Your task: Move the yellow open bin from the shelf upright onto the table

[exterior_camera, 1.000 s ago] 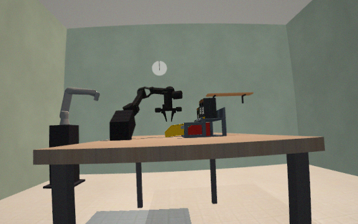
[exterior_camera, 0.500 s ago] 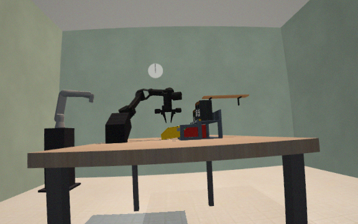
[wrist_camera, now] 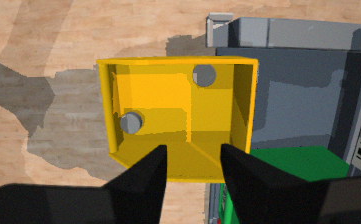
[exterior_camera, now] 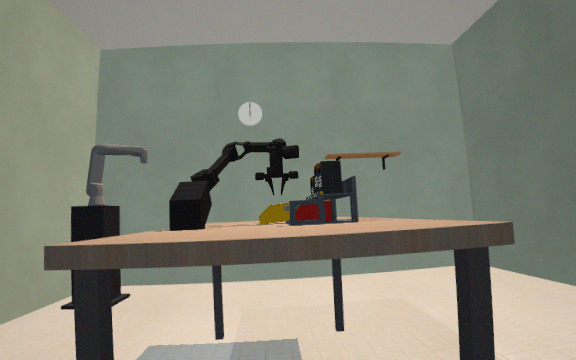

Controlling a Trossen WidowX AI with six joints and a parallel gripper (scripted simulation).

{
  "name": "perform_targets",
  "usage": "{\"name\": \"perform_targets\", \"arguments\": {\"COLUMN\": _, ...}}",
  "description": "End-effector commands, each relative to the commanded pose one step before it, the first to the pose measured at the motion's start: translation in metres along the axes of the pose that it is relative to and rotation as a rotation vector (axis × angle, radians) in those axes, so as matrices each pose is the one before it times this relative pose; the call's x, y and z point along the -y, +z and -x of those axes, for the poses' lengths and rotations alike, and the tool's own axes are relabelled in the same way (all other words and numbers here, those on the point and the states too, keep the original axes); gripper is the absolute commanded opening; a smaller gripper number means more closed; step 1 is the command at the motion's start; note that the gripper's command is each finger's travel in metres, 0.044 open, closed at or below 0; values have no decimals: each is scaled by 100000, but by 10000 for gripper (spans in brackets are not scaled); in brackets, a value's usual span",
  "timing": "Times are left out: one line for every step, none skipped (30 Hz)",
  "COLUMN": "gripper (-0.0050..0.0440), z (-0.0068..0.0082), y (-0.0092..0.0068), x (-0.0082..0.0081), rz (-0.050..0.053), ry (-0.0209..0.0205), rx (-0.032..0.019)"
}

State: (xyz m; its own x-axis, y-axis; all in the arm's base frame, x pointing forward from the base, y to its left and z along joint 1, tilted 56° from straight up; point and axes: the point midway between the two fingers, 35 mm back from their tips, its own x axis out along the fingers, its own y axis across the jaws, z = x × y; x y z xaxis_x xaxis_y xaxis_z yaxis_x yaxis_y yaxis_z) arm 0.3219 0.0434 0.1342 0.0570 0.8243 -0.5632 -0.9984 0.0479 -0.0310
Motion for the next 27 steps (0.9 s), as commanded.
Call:
{"name": "perform_targets", "arguments": {"gripper": 150, "z": 1112, "y": 166, "x": 2889, "rz": 1586, "ry": -1057, "rx": -330}}
{"name": "perform_targets", "arguments": {"gripper": 150, "z": 330, "y": -20, "x": 1049, "rz": -8, "ry": 81, "rx": -22}}
{"name": "perform_targets", "arguments": {"gripper": 150, "z": 331, "y": -20, "x": 1049, "rz": -8, "ry": 81, "rx": -22}}
{"name": "perform_targets", "arguments": {"gripper": 150, "z": 0, "y": 0, "x": 0, "rz": 0, "ry": 0, "rx": 0}}
{"name": "perform_targets", "arguments": {"gripper": 150, "z": 0, "y": 0, "x": 0, "rz": 0, "ry": 0, "rx": 0}}
{"name": "perform_targets", "arguments": {"gripper": 150, "z": 0, "y": 0, "x": 0, "rz": 0, "ry": 0, "rx": 0}}
{"name": "perform_targets", "arguments": {"gripper": 150, "z": 0, "y": 0, "x": 0, "rz": 0, "ry": 0, "rx": 0}}
{"name": "perform_targets", "arguments": {"gripper": 150, "z": 0, "y": 0, "x": 0, "rz": 0, "ry": 0, "rx": 0}}
{"name": "perform_targets", "arguments": {"gripper": 150, "z": 0, "y": 0, "x": 0, "rz": 0, "ry": 0, "rx": 0}}
{"name": "perform_targets", "arguments": {"gripper": 150, "z": 0, "y": 0, "x": 0, "rz": 0, "ry": 0, "rx": 0}}
{"name": "perform_targets", "arguments": {"gripper": 150, "z": 0, "y": 0, "x": 0, "rz": 0, "ry": 0, "rx": 0}}
{"name": "perform_targets", "arguments": {"gripper": 150, "z": 0, "y": 0, "x": 0, "rz": 0, "ry": 0, "rx": 0}}
{"name": "perform_targets", "arguments": {"gripper": 150, "z": 0, "y": 0, "x": 0, "rz": 0, "ry": 0, "rx": 0}}
{"name": "perform_targets", "arguments": {"gripper": 150, "z": 0, "y": 0, "x": 0, "rz": 0, "ry": 0, "rx": 0}}
{"name": "perform_targets", "arguments": {"gripper": 150, "z": 0, "y": 0, "x": 0, "rz": 0, "ry": 0, "rx": 0}}
{"name": "perform_targets", "arguments": {"gripper": 150, "z": 170, "y": 98, "x": 208, "rz": 126, "ry": -609, "rx": 15}}
{"name": "perform_targets", "arguments": {"gripper": 150, "z": 58, "y": -42, "x": 297, "rz": -5, "ry": 126, "rx": -15}}
{"name": "perform_targets", "arguments": {"gripper": 150, "z": 58, "y": -42, "x": 297, "rz": -5, "ry": 126, "rx": -15}}
{"name": "perform_targets", "arguments": {"gripper": 150, "z": 59, "y": -42, "x": 297, "rz": -5, "ry": 126, "rx": -15}}
{"name": "perform_targets", "arguments": {"gripper": 150, "z": 59, "y": -42, "x": 297, "rz": -5, "ry": 126, "rx": -15}}
{"name": "perform_targets", "arguments": {"gripper": 150, "z": 0, "y": 0, "x": 0, "rz": 0, "ry": 0, "rx": 0}}
{"name": "perform_targets", "arguments": {"gripper": 150, "z": 0, "y": 0, "x": 0, "rz": 0, "ry": 0, "rx": 0}}
{"name": "perform_targets", "arguments": {"gripper": 150, "z": 0, "y": 0, "x": 0, "rz": 0, "ry": 0, "rx": 0}}
{"name": "perform_targets", "arguments": {"gripper": 150, "z": 0, "y": 0, "x": 0, "rz": 0, "ry": 0, "rx": 0}}
{"name": "perform_targets", "arguments": {"gripper": 150, "z": 0, "y": 0, "x": 0, "rz": 0, "ry": 0, "rx": 0}}
{"name": "perform_targets", "arguments": {"gripper": 150, "z": 0, "y": 0, "x": 0, "rz": 0, "ry": 0, "rx": 0}}
{"name": "perform_targets", "arguments": {"gripper": 150, "z": 0, "y": 0, "x": 0, "rz": 0, "ry": 0, "rx": 0}}
